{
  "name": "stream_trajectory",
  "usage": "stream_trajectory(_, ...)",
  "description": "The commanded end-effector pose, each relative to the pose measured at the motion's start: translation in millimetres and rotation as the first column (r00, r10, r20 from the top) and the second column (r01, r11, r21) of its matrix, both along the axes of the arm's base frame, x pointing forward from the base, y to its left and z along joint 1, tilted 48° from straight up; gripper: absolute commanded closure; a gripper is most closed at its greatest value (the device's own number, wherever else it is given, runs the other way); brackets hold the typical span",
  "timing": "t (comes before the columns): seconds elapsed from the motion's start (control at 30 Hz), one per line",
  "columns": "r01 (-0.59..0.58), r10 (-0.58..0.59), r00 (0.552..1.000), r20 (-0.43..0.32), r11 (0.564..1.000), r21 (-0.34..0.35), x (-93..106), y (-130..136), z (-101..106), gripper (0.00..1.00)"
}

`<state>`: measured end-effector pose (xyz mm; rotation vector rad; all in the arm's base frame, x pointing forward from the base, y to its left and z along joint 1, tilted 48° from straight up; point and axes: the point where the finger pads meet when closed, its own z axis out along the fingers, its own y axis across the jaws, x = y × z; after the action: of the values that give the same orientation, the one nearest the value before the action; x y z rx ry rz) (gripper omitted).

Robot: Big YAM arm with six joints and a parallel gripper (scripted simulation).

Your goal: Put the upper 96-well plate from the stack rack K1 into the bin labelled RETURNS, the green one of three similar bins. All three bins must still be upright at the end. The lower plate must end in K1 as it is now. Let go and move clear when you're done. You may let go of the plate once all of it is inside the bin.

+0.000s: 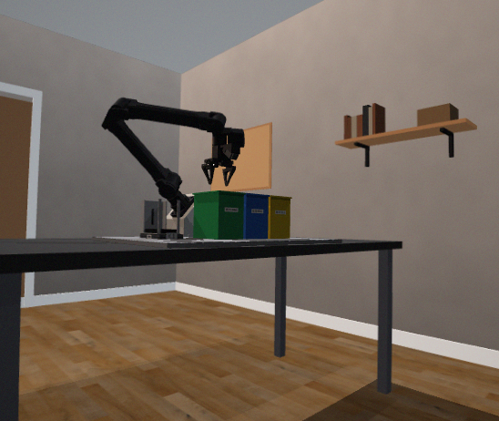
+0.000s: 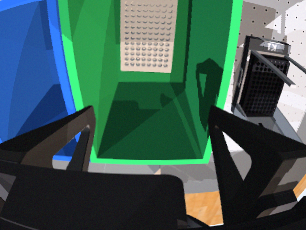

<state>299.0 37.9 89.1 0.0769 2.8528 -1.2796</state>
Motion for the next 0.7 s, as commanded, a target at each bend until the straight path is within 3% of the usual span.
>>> stream_trajectory(0.0,-0.015,0.014,0.998,0.053,1.000,0.025,14.1,20.7,16.4,0.18)
stream_trajectory(0.67,-0.019,0.018,0.999,0.044,1.000,0.019,9.5,21.3,15.5,0.18)
